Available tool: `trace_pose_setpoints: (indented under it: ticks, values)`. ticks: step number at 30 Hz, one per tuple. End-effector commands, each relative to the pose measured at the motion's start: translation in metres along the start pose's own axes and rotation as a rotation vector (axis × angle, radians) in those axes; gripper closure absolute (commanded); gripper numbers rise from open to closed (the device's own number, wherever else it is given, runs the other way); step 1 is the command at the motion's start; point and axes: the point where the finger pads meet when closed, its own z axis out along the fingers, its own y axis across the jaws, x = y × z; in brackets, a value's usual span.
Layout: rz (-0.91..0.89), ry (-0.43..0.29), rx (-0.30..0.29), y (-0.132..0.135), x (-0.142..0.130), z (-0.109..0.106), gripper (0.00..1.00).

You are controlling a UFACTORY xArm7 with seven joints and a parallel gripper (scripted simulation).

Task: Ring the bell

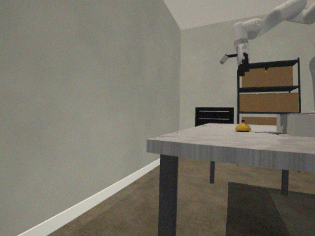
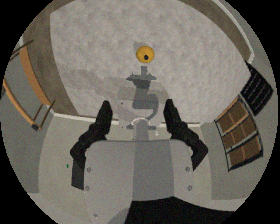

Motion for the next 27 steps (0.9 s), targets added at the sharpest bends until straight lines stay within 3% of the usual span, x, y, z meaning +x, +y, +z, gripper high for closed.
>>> trace_pose_setpoints:
  ticks: [1,7,8,19,21,27]
  values:
    - [0.0,0.023,0.014,0.006,0.004,-0.001,0.0]
    - [0.0,0.023,0.014,0.006,0.004,-0.001,0.0]
    - [0.026,0.027,0.014,0.009,0.01,0.018,0.0]
    - [0.026,0.027,0.014,0.009,0.01,0.018,0.0]
    - [0.074,0.035,0.013,0.014,0.016,0.052,0.0]
    - [0.074,0.035,0.013,0.014,0.016,0.052,0.0]
